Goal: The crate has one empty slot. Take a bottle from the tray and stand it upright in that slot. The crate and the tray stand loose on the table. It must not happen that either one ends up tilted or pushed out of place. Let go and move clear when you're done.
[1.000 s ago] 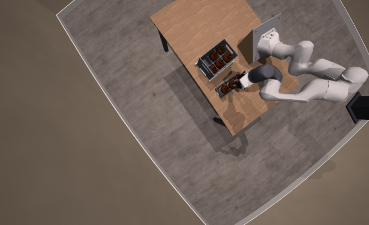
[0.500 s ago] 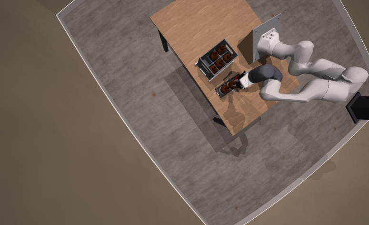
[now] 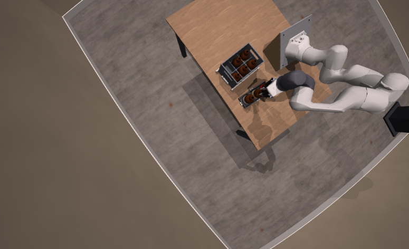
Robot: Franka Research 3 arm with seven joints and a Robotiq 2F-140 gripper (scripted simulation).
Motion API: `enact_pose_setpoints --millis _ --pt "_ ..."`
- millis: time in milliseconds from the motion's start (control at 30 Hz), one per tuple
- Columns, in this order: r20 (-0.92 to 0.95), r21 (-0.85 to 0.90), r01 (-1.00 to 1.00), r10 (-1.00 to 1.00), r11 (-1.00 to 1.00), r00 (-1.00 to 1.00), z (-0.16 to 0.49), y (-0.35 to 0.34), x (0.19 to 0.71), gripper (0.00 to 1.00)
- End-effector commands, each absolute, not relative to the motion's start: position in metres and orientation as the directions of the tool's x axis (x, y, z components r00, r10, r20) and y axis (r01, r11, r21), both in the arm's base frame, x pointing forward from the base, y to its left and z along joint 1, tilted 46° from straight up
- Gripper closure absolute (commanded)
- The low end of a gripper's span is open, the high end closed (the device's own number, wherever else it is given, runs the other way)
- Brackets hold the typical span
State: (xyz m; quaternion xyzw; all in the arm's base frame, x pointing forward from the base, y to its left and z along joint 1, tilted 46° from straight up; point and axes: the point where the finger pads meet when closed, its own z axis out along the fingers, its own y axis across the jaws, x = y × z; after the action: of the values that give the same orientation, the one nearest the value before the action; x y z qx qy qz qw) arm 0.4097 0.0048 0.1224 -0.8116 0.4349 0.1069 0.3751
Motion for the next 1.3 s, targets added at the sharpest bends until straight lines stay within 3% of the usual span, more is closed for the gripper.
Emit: enact_pose_setpoints --millis 0,1267 --pt "-0.503 -0.514 -0.789 -0.626 -0.338 0.596 0.126 0.001 0.408 1.00" --pt "-0.503 -0.513 -0.789 -0.626 -0.338 0.596 0.139 -0.013 0.404 1.00"
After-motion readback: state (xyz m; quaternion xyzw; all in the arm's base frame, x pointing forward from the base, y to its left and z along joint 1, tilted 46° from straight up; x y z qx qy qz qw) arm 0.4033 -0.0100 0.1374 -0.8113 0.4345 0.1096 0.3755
